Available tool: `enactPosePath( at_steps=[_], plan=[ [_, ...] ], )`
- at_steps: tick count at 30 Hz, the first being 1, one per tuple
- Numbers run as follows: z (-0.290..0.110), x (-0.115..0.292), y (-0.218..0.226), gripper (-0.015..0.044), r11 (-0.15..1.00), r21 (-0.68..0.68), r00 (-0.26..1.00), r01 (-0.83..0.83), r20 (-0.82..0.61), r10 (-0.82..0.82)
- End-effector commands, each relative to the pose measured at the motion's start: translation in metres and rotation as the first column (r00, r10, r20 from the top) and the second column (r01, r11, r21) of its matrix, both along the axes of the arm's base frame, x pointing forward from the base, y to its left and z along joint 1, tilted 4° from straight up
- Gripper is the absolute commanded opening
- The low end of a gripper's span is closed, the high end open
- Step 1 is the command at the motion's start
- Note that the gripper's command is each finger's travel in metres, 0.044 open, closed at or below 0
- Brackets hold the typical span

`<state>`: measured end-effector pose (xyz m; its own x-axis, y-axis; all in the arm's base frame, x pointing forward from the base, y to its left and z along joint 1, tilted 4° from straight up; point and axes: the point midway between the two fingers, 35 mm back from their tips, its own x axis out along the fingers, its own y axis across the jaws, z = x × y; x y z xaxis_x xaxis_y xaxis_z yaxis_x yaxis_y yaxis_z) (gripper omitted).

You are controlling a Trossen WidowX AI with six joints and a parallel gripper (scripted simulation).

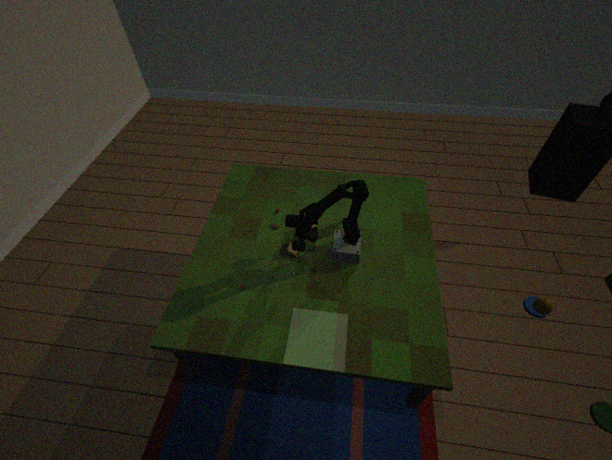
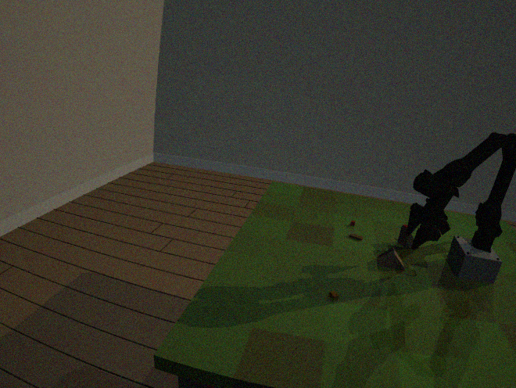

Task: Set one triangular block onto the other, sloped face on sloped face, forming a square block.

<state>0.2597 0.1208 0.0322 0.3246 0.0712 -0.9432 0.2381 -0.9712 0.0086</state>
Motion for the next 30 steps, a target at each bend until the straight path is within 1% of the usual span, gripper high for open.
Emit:
enactPosePath(
  at_steps=[1, 7, 9, 16, 30],
  plan=[
    [-0.007, -0.011, -0.004, 0.0440, 0.999, 0.035, 0.993, 0.008, 0.121, -0.012],
    [-0.014, -0.031, -0.012, 0.0440, 0.992, 0.129, 0.941, 0.011, 0.335, -0.054],
    [-0.015, -0.036, -0.015, 0.0440, 0.988, 0.153, 0.924, 0.009, 0.378, -0.067],
    [-0.016, -0.035, -0.014, 0.0440, 0.988, 0.156, 0.921, 0.009, 0.383, -0.069],
    [-0.038, -0.003, -0.003, 0.0440, 0.988, 0.157, 0.921, 0.010, 0.383, -0.070]
  ],
)
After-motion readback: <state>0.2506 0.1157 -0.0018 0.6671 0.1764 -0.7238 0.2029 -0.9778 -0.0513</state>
